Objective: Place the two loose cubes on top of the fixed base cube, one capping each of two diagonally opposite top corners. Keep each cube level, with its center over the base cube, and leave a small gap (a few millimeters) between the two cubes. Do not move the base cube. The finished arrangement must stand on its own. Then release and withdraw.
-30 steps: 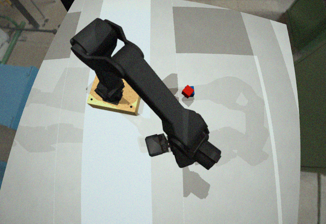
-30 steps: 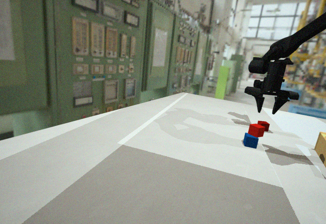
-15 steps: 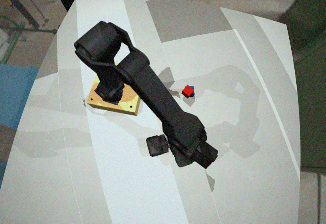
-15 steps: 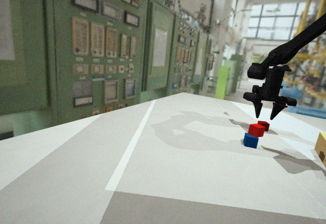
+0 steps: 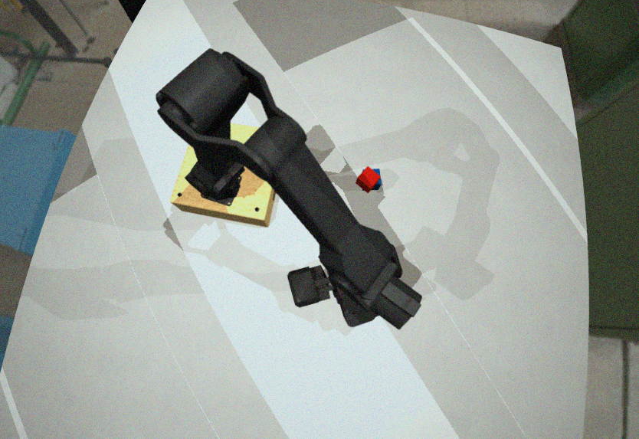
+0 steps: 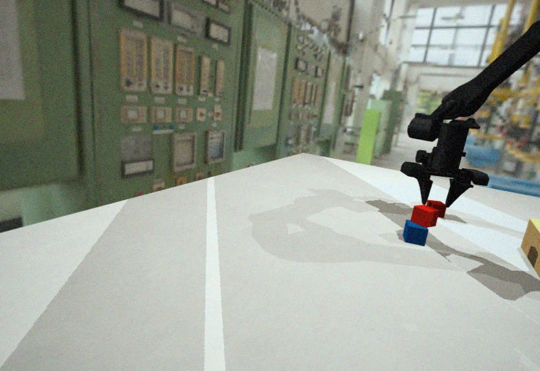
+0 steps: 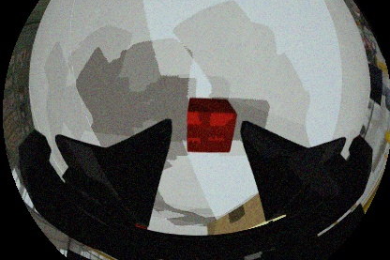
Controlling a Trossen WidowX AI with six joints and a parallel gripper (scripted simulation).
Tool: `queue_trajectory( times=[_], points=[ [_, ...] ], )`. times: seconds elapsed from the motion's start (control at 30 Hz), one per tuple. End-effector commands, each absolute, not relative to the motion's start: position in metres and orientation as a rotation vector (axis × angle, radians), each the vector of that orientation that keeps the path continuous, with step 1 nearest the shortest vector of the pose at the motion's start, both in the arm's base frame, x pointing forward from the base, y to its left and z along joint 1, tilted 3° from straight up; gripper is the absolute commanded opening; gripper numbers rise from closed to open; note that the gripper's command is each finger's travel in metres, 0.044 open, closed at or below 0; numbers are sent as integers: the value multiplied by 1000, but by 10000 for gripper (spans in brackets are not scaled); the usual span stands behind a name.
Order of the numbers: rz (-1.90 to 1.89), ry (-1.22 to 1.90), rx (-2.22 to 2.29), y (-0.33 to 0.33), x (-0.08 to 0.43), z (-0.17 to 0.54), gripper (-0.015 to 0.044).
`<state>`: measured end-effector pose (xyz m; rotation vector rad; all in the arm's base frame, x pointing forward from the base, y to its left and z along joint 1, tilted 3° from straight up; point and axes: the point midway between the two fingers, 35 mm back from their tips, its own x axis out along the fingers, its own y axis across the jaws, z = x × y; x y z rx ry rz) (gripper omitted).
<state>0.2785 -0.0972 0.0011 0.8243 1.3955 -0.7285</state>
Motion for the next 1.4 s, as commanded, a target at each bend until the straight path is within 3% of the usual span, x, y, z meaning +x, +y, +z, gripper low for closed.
queue_trajectory(
  times=[0.0, 0.03, 0.23, 1.37],
  points=[
    [-736, 1402, 828, -96, 276, -6, 265],
    [-736, 1402, 828, -96, 276, -6, 265],
    [-736, 1402, 828, -96, 276, -6, 107],
    [-737, 1401, 827, -101, 276, 86, 105]
  ],
)
